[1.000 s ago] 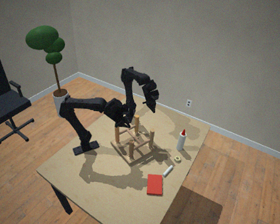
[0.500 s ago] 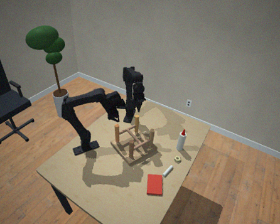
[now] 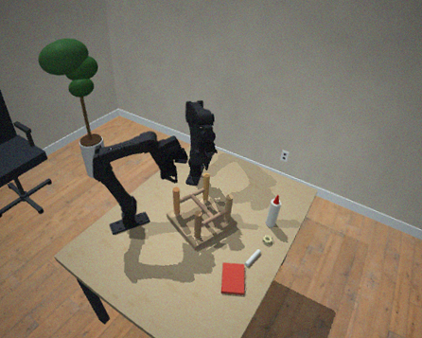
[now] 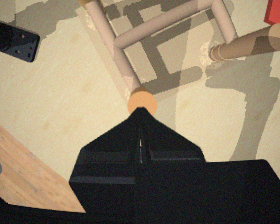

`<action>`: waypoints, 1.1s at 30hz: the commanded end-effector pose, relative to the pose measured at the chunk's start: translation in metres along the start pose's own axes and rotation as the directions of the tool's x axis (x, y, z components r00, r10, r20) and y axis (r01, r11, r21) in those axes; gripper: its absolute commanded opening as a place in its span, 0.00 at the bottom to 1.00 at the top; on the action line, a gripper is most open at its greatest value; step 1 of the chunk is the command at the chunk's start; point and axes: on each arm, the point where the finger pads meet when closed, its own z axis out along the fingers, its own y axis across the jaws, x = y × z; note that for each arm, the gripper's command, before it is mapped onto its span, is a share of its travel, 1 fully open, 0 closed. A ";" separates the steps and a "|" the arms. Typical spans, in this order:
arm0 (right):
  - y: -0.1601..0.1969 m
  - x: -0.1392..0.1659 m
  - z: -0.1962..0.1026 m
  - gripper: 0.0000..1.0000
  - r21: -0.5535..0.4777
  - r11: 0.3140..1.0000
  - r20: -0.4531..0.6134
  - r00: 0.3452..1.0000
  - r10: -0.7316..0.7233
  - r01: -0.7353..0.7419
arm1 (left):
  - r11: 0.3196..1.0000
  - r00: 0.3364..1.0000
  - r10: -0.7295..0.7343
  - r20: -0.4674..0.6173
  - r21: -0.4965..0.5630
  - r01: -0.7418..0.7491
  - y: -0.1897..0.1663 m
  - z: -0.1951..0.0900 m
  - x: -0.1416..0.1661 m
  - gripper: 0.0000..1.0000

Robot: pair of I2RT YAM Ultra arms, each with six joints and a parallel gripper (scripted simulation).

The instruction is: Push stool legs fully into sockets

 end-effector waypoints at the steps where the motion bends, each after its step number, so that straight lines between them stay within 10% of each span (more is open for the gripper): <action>1: -0.003 -0.005 -0.016 0.00 0.009 1.000 0.057 0.998 0.010 -0.010 | 1.000 0.999 -0.005 0.035 -0.003 0.005 0.002 0.000 -0.001 0.00; 33: -0.001 0.008 0.017 0.00 -0.006 1.000 0.037 0.999 -0.004 0.004 | 1.000 0.998 0.000 0.068 0.000 0.000 0.002 0.008 0.000 0.00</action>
